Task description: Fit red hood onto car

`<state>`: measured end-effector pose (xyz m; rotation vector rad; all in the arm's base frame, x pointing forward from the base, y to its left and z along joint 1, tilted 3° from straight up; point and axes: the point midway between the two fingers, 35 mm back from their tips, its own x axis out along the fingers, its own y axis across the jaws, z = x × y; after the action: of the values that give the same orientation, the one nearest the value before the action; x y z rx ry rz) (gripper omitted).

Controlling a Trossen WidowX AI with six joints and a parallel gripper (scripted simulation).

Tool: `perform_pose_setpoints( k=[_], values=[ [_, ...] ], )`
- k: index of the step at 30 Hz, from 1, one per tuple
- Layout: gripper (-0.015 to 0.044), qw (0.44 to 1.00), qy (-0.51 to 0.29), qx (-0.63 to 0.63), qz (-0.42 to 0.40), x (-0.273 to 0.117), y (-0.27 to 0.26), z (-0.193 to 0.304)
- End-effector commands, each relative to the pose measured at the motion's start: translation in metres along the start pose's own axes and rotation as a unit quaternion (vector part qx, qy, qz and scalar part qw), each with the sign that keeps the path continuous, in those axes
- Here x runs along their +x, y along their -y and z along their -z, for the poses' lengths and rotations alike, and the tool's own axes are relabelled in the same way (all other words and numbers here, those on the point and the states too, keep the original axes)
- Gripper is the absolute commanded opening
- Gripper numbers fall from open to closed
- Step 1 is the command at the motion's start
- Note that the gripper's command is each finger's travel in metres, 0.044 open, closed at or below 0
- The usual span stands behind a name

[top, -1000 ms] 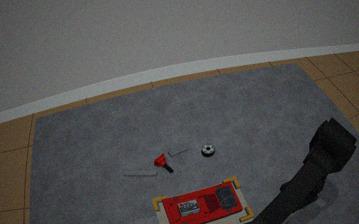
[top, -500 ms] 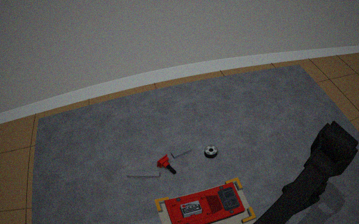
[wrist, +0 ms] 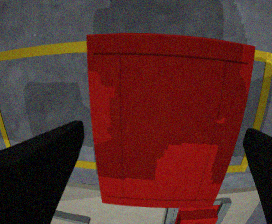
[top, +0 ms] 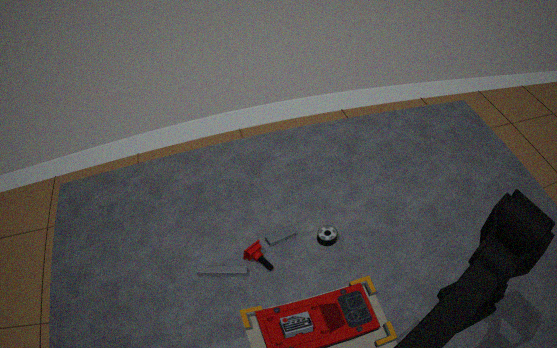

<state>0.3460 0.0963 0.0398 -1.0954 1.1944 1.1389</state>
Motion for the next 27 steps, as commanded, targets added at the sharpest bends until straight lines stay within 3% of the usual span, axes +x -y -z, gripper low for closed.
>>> perform_pose_setpoints(
  k=[1, 7, 11, 20, 27],
  values=[
    [0.044, 1.0, 0.001, 0.002, -0.003, 0.0043, -0.0006, -0.0003],
    [0.044, 1.0, 0.001, 0.002, -0.003, 0.0069, -0.0007, -0.0003],
    [0.0335, 1.0, 0.0, 0.0, 0.0, 0.0034, -0.0001, 0.0],
    [0.0275, 1.0, 0.0, 0.0, 0.0, 0.0034, -0.0001, 0.0],
    [0.0091, 1.0, 0.0, 0.0, 0.0, -0.0019, -0.0001, 0.0001]
  ],
)
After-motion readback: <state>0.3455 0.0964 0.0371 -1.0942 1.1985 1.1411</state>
